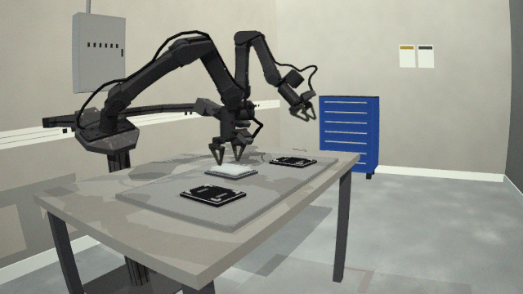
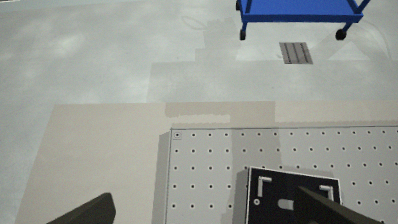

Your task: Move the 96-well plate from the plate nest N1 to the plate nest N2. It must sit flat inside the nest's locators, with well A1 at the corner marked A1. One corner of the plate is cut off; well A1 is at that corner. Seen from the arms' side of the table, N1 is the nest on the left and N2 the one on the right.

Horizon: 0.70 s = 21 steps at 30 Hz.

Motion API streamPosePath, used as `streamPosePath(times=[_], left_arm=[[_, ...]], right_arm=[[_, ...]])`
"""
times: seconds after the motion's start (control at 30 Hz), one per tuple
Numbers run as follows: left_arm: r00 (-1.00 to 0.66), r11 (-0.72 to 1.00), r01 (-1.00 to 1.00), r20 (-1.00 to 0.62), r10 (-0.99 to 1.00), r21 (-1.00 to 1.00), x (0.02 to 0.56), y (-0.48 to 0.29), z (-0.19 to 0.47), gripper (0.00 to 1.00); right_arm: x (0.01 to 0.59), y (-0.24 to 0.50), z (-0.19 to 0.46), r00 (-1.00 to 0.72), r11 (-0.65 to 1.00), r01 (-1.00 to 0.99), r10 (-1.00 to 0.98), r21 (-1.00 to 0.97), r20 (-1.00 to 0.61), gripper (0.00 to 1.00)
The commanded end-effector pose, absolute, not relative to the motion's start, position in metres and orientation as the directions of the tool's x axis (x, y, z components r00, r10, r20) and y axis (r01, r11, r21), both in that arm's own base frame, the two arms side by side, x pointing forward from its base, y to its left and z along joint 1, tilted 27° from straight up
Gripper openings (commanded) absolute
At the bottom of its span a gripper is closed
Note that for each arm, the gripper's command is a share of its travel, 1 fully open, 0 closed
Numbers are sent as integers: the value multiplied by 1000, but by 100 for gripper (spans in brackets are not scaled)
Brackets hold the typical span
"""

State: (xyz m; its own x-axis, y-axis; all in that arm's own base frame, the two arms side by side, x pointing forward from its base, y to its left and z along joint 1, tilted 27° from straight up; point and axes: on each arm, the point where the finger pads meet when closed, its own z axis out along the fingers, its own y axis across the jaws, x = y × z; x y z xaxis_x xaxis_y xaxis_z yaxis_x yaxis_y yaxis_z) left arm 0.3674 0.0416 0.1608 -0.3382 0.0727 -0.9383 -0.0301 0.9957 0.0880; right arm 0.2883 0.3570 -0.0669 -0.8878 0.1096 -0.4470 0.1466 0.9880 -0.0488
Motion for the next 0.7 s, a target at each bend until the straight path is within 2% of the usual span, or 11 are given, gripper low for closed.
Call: streamPosePath(times=[0.0, 0.67], left_arm=[[-308, 995, -23, -947, 86, 98, 371, 42, 170, 100], [-308, 995, -23, -947, 86, 98, 371, 42, 170, 100]], right_arm=[[291, 368, -58, -880, 991, 130, 109, -13, -462, 100], [304, 369, -79, -878, 992, 130, 111, -8, -465, 100]])
